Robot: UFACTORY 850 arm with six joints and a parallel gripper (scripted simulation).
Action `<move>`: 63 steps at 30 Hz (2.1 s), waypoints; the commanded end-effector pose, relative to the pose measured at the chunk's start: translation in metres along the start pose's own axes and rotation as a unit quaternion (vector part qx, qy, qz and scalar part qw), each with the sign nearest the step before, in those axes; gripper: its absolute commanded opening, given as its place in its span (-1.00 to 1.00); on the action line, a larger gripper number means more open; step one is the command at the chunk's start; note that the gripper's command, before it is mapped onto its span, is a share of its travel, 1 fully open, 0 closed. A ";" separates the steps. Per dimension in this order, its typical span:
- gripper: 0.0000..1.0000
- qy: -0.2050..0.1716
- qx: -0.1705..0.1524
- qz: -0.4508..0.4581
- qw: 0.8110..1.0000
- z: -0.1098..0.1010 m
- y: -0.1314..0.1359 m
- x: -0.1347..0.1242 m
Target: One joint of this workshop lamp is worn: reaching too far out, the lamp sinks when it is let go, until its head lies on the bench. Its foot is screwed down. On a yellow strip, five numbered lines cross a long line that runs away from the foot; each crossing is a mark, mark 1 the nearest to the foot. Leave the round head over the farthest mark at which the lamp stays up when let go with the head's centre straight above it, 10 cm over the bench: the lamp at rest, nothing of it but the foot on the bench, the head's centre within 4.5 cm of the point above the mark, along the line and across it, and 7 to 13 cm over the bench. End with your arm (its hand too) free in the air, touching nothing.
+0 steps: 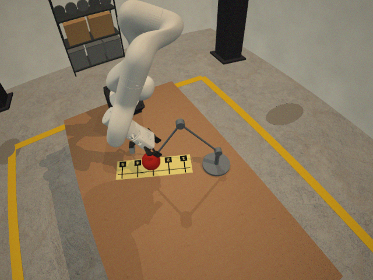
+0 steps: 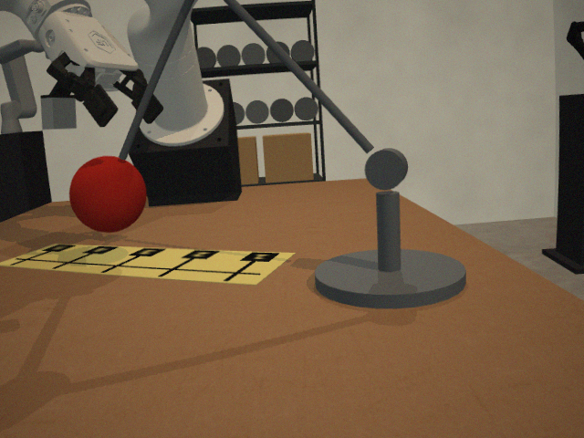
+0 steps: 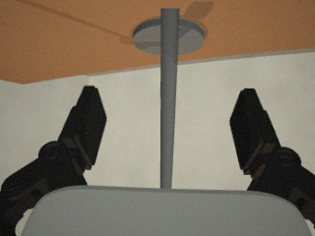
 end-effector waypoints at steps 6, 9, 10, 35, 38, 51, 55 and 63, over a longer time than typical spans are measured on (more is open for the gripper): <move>1.00 -0.001 0.000 0.000 1.000 -0.045 0.000 0.000; 1.00 -0.001 0.000 0.000 1.000 -0.053 0.000 0.000; 1.00 -0.001 0.000 0.000 1.000 -0.053 0.000 0.000; 1.00 0.002 0.001 0.000 1.000 -0.110 0.000 0.000; 1.00 0.002 0.000 0.000 1.000 -0.114 0.000 0.000; 1.00 0.002 0.000 0.000 1.000 -0.117 0.000 0.000; 1.00 0.002 0.000 0.000 1.000 -0.116 0.000 0.000; 1.00 0.002 0.000 0.000 1.000 -0.115 0.000 0.000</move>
Point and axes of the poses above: the point where the finger pads meet when closed, its own z axis out along the fingers, its own y axis across the jaws, x = y × z, the point moved 2 cm from there along -z, back along the fingers, and after that the axes turned 4 degrees about z, right-handed, at the moved point
